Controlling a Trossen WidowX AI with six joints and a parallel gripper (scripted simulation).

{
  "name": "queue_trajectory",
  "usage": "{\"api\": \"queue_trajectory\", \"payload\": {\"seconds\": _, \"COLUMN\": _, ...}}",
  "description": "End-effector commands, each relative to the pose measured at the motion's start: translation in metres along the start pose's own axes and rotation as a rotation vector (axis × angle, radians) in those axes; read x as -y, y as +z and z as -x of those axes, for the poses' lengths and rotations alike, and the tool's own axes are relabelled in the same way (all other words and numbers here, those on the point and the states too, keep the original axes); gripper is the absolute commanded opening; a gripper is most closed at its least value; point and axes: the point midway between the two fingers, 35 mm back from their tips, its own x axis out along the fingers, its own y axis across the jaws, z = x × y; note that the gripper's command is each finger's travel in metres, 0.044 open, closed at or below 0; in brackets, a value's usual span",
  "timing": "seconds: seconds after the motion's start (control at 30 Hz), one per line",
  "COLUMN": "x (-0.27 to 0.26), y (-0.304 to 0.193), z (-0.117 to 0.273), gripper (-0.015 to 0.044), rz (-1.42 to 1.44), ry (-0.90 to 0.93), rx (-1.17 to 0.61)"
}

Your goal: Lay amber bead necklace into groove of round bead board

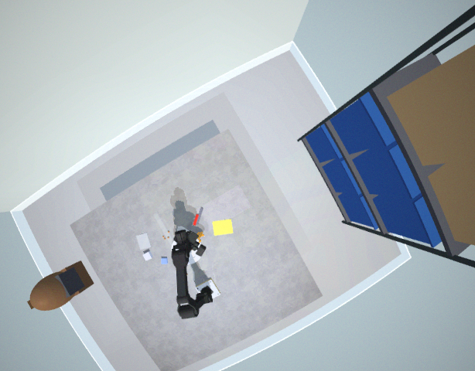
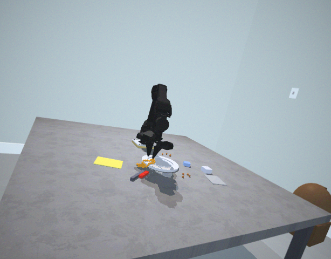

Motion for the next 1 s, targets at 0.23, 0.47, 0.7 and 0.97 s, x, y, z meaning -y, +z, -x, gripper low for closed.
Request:
{"api": "queue_trajectory", "payload": {"seconds": 0.23, "x": 0.0, "y": 0.0, "z": -0.007, "gripper": 0.012, "rz": 0.002, "ry": 0.0, "rx": -0.001}}
{"api": "queue_trajectory", "payload": {"seconds": 0.47, "x": 0.0, "y": 0.0, "z": -0.019, "gripper": 0.012, "rz": 0.004, "ry": -0.001, "rx": -0.004}}
{"api": "queue_trajectory", "payload": {"seconds": 0.7, "x": 0.0, "y": 0.0, "z": -0.03, "gripper": 0.012, "rz": 0.006, "ry": -0.002, "rx": -0.007}}
{"api": "queue_trajectory", "payload": {"seconds": 0.97, "x": 0.001, "y": 0.0, "z": -0.033, "gripper": 0.0094, "rz": 0.004, "ry": -0.005, "rx": -0.006}}
